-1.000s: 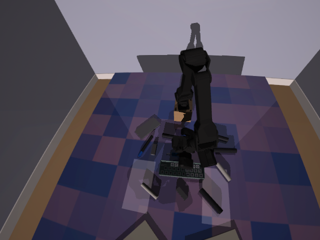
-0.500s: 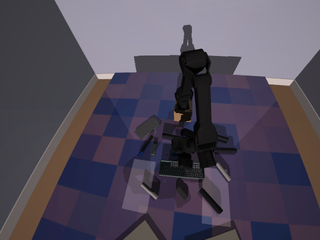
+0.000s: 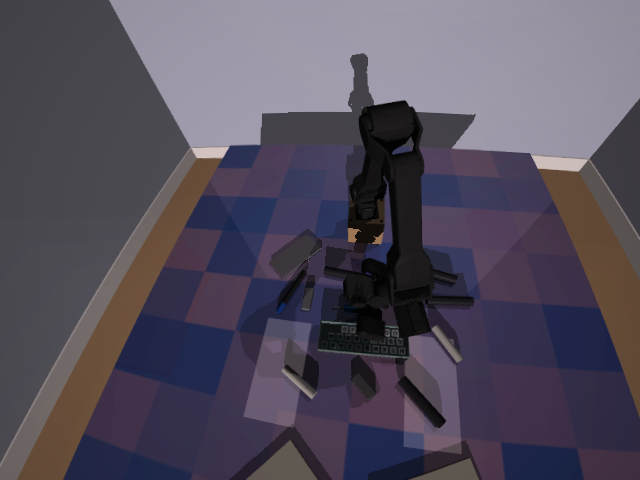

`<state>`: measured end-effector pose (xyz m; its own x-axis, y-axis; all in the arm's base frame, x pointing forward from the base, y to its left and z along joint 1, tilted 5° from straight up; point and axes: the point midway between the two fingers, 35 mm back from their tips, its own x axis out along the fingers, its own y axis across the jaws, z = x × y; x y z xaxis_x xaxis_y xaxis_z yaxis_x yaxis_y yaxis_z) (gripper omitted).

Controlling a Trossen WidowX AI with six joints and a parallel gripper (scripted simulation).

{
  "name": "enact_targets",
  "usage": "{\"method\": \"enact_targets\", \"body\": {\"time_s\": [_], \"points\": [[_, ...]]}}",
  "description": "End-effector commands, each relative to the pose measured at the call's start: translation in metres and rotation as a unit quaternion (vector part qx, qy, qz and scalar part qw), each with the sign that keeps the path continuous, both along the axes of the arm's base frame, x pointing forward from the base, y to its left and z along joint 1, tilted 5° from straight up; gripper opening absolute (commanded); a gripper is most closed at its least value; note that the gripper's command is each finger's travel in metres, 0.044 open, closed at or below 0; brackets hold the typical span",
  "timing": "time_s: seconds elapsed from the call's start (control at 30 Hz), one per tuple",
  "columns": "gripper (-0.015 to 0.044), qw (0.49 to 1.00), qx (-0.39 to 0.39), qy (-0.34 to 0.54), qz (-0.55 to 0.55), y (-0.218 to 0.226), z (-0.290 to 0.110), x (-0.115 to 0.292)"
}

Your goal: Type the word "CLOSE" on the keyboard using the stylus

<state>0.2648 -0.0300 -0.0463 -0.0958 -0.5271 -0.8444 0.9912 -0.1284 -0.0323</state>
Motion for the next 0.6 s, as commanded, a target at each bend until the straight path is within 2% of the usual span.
{"method": "enact_targets", "body": {"time_s": [0.0, 0.57], "points": [[0.0150, 1.000, -0.003, 0.005, 0.002, -0.0012, -0.0041, -0.0016], [0.0150, 1.000, -0.003, 0.005, 0.002, -0.0016, -0.0129, -0.0021]]}}
